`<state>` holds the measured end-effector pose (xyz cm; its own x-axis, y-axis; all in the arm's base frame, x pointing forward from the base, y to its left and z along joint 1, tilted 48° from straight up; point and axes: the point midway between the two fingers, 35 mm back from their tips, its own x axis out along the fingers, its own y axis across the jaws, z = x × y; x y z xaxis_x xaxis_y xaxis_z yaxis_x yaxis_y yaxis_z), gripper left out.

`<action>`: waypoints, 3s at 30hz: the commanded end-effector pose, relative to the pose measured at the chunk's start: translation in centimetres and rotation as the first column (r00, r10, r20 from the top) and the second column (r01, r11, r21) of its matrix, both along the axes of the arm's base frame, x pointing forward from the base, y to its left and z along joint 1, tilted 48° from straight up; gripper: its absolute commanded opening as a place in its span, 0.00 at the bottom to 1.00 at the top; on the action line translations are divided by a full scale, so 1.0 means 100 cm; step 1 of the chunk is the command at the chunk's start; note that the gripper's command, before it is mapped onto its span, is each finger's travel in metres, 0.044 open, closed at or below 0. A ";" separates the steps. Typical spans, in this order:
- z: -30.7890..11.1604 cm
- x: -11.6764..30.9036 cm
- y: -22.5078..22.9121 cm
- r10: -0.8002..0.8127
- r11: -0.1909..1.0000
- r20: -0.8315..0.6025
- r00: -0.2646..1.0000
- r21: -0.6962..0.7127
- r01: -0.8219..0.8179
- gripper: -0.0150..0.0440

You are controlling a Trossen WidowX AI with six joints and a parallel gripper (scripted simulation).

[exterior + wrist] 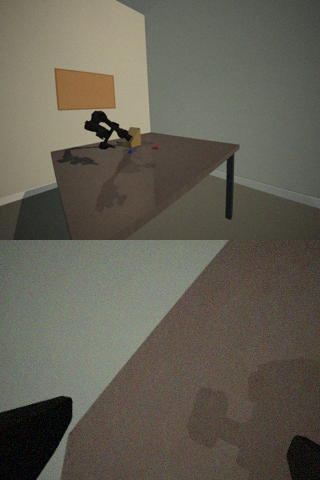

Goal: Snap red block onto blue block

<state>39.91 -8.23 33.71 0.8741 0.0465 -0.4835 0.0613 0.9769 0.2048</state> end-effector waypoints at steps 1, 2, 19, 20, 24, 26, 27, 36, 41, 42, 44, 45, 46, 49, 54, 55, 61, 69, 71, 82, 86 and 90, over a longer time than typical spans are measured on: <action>-0.012 0.013 0.054 0.107 0.989 -0.048 0.993 0.106 -0.102 1.00; -0.016 0.016 0.070 0.139 0.982 -0.064 0.988 0.136 -0.130 1.00; -0.073 -0.050 0.328 0.560 0.792 -0.341 0.755 0.487 -0.367 1.00; -0.077 -0.058 0.341 0.580 0.780 -0.360 0.731 0.504 -0.371 1.00; -0.092 -0.098 0.394 0.651 0.736 -0.437 0.620 0.562 -0.377 1.00; -0.100 -0.123 0.420 0.680 0.718 -0.479 0.555 0.586 -0.375 1.00; -0.104 -0.136 0.432 0.692 0.711 -0.499 0.522 0.596 -0.373 1.00; -0.140 -0.278 0.512 0.708 0.698 -0.677 0.200 0.627 -0.345 1.00; -0.159 -0.368 0.531 0.643 0.725 -0.765 0.030 0.596 -0.345 1.00; -0.163 -0.386 0.532 0.624 0.732 -0.781 -0.002 0.586 -0.348 1.00; -0.171 -0.423 0.533 0.580 0.747 -0.812 -0.062 0.561 -0.357 1.00; -0.174 -0.442 0.532 0.556 0.755 -0.826 -0.089 0.547 -0.363 1.00; -0.178 -0.460 0.530 0.530 0.762 -0.840 -0.116 0.531 -0.370 1.00; -0.189 -0.515 0.521 0.441 0.784 -0.878 -0.184 0.477 -0.398 1.00; -0.208 -0.602 0.489 0.271 0.807 -0.928 -0.255 0.364 -0.466 1.00; -0.212 -0.618 0.480 0.237 0.807 -0.936 -0.259 0.338 -0.483 1.00; -0.235 -0.704 0.413 0.032 0.787 -0.971 -0.239 0.172 -0.593 1.00; -0.261 -0.792 0.301 -0.234 0.699 -0.964 -0.127 -0.076 -0.711 1.00; -0.267 -0.809 0.267 -0.296 0.664 -0.952 -0.079 -0.145 -0.734 1.00; -0.303 -0.849 0.065 -0.499 0.415 -0.815 0.293 -0.522 -0.745 1.00; -0.313 -0.842 0.003 -0.506 0.341 -0.752 0.421 -0.623 -0.704 1.00; -0.315 -0.841 0.003 -0.504 0.341 -0.752 0.424 -0.625 -0.702 1.00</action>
<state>-43.97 -8.34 2.13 0.0706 -0.8118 -0.5797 -0.5524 0.4521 -0.7003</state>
